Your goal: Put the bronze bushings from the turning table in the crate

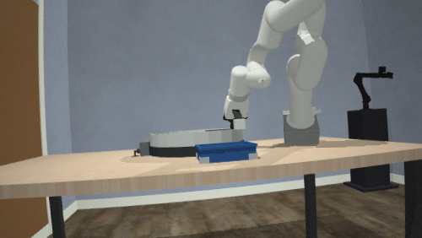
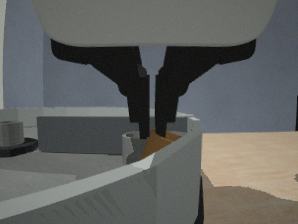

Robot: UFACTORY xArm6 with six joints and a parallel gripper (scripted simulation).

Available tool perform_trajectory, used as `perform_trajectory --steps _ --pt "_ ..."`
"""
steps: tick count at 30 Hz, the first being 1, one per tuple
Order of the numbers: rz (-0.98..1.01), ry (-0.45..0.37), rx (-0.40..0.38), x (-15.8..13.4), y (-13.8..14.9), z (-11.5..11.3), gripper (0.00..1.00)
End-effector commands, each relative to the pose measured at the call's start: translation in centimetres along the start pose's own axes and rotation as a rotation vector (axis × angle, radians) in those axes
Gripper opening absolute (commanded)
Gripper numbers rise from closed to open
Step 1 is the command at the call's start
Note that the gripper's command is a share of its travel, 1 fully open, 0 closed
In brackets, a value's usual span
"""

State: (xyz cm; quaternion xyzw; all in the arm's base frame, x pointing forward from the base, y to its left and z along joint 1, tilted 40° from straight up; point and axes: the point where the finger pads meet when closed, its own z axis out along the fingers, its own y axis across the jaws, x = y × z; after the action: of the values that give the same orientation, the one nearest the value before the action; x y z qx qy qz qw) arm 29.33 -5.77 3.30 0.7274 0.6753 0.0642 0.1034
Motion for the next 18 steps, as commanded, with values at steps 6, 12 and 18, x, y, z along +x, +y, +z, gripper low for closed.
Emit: perform_trajectory --steps 6,12,18 --pt "0.001 0.005 0.000 -2.9 0.0 -3.5 0.00" --pt "0.001 0.005 0.000 -3.8 0.0 -4.5 0.00" --pt "0.001 0.005 0.000 -4.0 0.0 -4.7 0.00"
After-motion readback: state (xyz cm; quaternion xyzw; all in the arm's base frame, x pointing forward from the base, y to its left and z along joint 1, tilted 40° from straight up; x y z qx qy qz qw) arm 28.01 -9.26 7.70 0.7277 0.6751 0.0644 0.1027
